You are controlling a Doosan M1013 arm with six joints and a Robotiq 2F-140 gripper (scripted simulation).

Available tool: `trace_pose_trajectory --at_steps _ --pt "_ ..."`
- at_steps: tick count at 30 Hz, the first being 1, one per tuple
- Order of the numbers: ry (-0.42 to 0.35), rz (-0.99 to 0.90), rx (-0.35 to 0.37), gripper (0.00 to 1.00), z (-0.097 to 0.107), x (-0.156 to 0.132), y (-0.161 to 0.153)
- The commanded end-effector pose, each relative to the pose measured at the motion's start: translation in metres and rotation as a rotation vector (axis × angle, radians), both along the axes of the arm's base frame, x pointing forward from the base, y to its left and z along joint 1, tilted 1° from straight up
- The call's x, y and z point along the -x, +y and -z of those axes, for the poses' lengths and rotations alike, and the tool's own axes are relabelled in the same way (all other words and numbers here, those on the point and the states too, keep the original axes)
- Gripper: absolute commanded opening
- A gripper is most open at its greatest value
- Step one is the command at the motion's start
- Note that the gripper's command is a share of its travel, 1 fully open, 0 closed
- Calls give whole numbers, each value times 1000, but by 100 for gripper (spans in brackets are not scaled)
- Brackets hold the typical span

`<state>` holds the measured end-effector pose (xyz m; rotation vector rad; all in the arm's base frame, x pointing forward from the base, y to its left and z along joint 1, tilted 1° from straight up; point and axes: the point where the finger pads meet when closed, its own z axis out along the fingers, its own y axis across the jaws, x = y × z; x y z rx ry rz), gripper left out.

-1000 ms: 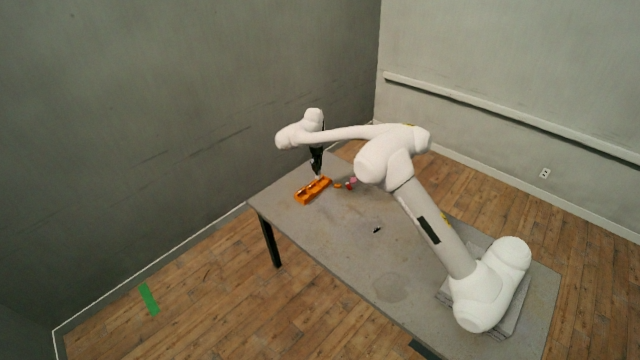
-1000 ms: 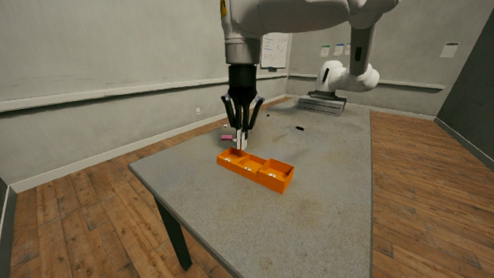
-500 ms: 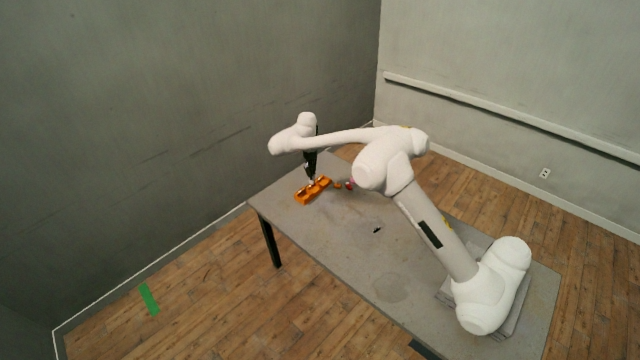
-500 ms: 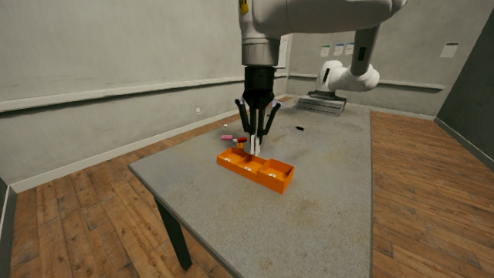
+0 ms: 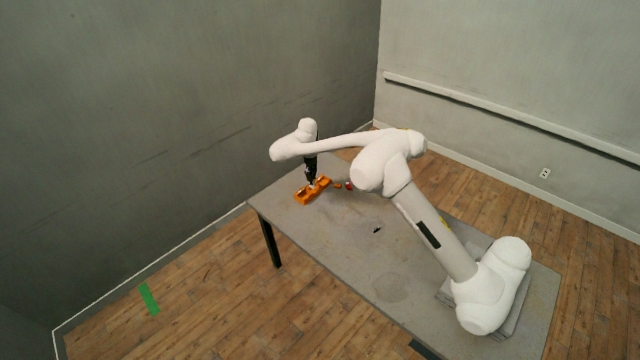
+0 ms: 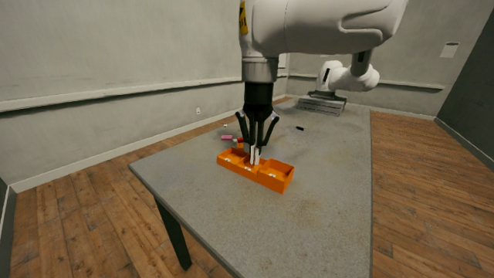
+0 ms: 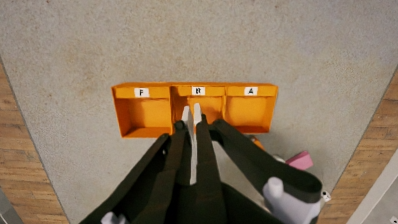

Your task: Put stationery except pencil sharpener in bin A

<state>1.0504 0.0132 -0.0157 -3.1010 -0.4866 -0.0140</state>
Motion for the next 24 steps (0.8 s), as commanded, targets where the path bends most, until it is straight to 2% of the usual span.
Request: trace_pose_trajectory --at_steps 1,7,24 --pt "0 0 0 15 6 0 0" --pt "0 0 0 15 20 0 0" --pt "0 0 0 15 20 0 0"
